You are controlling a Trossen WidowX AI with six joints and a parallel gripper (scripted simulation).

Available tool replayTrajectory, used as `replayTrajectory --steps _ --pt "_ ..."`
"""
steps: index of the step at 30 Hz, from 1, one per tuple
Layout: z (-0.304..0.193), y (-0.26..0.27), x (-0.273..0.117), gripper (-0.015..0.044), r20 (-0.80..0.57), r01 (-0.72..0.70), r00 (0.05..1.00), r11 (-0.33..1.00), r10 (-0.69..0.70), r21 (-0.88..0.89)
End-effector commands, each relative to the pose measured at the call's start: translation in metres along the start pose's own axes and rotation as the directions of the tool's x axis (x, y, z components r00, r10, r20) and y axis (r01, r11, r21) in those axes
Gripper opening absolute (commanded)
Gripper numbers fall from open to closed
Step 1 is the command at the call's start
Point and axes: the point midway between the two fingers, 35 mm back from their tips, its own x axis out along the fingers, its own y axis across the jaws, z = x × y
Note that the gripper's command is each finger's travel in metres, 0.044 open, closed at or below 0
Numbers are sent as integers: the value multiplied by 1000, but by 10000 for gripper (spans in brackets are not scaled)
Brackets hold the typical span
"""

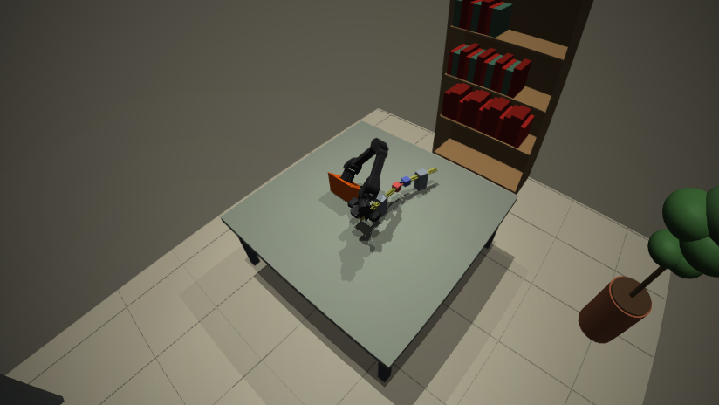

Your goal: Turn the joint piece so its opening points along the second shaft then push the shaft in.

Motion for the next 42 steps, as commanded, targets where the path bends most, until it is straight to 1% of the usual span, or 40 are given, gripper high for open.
replayTrajectory --steps 1,17,31,33,34,39,42 --pt "-10 1 0 0 -7 -3 1000 1000 3 2" --pt "-33 1 0 0 -9 -3 1000 1000 3 3" --pt "-30 0 0 0 -2 4 1000 1000 -4 3" --pt "-30 0 0 53 -2 4 1000 1000 -4 3" --pt "-30 0 0 67 -2 4 1000 1000 -4 3" --pt "-30 0 0 67 -2 4 1000 1000 -4 3" --pt "-30 0 0 146 -2 4 1000 1000 -4 3"
